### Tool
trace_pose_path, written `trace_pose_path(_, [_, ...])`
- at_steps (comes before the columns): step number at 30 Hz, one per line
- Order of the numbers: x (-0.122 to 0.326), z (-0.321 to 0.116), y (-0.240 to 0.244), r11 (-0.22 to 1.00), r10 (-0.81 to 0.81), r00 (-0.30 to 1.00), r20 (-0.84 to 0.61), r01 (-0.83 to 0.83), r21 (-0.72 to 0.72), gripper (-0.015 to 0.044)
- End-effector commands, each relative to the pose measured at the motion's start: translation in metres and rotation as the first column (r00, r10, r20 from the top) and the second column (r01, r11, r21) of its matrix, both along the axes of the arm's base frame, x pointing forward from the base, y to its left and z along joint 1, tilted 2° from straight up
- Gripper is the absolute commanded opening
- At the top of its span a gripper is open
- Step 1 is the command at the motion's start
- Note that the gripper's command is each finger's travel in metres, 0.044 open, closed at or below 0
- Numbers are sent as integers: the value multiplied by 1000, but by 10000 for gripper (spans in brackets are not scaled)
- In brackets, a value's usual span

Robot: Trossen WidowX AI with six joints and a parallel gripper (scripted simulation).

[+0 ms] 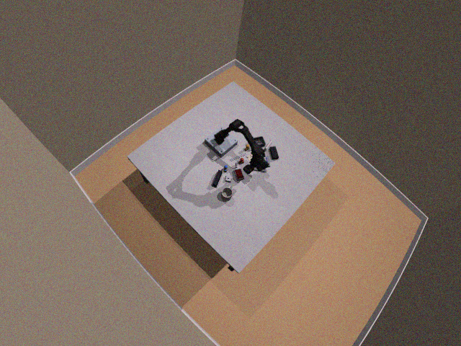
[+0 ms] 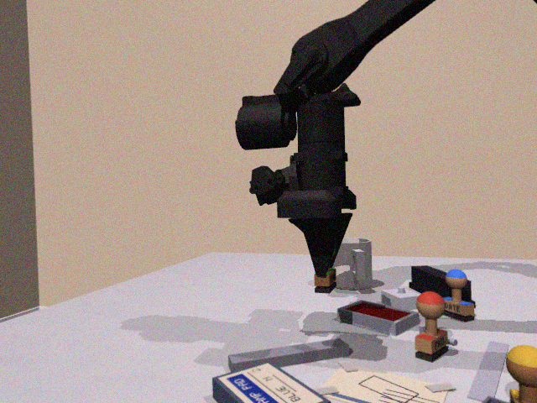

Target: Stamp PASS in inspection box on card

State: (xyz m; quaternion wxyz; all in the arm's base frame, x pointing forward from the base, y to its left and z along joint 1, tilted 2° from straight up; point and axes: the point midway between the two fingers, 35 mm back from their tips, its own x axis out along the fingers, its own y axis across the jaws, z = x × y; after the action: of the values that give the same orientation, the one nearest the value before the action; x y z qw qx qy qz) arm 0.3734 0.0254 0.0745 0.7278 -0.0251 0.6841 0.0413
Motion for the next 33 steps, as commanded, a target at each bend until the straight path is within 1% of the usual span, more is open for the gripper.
trace_pose_path(1, [0,3,0,1000,1,1000,2,-1,0,0])
trace_pose_path(10, [-2,7,-4,1000,1,1000,2,-1,-1,0])
trace_pose_path(24, [-45,4,-80,1000,1,1000,-1,-1,-7,0])
trace_pose_path(33, [-48,1,-83,1000,1,1000,-2,-1,-7,0])
